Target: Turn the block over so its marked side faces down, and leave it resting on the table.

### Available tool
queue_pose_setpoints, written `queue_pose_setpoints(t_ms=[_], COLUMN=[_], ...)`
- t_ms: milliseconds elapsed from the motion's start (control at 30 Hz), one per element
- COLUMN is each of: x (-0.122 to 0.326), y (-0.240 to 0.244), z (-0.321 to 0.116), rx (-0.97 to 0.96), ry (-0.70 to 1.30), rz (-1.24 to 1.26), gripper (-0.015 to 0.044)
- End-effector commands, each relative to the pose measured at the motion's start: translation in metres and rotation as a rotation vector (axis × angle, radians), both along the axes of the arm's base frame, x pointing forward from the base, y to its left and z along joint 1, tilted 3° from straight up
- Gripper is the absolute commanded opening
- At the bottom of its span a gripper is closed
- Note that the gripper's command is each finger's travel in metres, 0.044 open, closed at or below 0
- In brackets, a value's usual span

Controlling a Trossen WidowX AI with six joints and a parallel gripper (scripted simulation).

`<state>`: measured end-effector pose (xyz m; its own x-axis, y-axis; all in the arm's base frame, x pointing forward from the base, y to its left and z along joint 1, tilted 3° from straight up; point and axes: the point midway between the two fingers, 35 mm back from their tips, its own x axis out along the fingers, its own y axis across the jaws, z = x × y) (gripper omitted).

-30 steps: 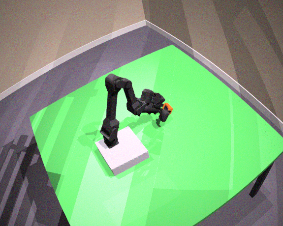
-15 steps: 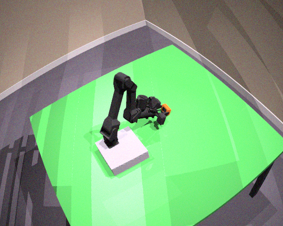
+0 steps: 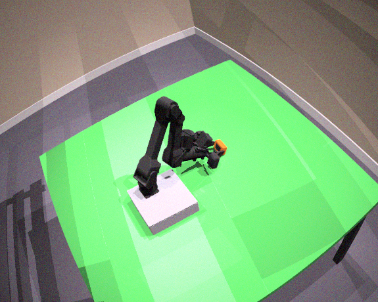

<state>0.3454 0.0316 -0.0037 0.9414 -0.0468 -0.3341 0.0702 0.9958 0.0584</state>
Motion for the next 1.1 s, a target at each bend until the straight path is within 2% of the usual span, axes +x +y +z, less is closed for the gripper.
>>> queue_pose_setpoints(t_ms=[0,167,733,1067], x=[-0.0007,-0.0007,-0.0007,-0.0007], y=[-0.0007,-0.0007,-0.0007,-0.0007], z=[-0.0015,-0.0015,-0.0015,-0.0015], rx=[-0.007,-0.007,-0.007,-0.007], ry=[0.003,0.003,0.003,0.003], rz=[-0.002,-0.002,-0.002,-0.002], gripper=[0.0000,0.0000,0.0440,0.0440])
